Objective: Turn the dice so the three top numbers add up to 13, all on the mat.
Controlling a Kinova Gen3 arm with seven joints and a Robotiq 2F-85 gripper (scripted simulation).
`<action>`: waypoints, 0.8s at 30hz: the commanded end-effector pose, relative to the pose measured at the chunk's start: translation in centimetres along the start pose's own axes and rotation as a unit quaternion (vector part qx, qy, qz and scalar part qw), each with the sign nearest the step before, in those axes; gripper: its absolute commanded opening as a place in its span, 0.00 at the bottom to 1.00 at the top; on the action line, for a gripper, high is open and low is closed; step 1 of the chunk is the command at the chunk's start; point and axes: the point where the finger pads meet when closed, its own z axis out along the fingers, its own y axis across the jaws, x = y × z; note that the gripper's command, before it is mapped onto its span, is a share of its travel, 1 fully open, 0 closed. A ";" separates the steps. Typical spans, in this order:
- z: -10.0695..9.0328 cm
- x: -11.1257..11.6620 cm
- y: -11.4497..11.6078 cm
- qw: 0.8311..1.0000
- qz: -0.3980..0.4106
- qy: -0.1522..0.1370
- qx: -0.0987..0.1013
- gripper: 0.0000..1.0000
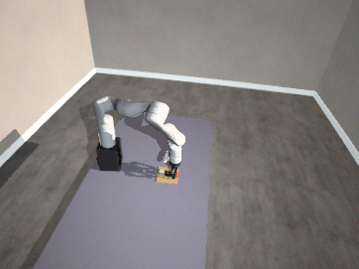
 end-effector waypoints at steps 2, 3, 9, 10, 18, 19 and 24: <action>-0.1 -0.1 0.0 1.000 0.000 -0.001 0.000 0.46; -0.1 -0.1 0.0 1.000 0.000 -0.001 0.000 0.46; -1.3 -0.1 0.0 1.000 0.000 -0.001 0.000 0.46; -1.7 -0.1 0.0 1.000 0.000 -0.001 0.000 0.46; -4.7 -0.1 0.0 1.000 0.000 -0.001 0.000 0.46; -5.3 -0.1 0.0 1.000 0.000 -0.001 0.000 0.46; -7.7 -0.1 0.0 1.000 0.000 -0.001 0.000 0.46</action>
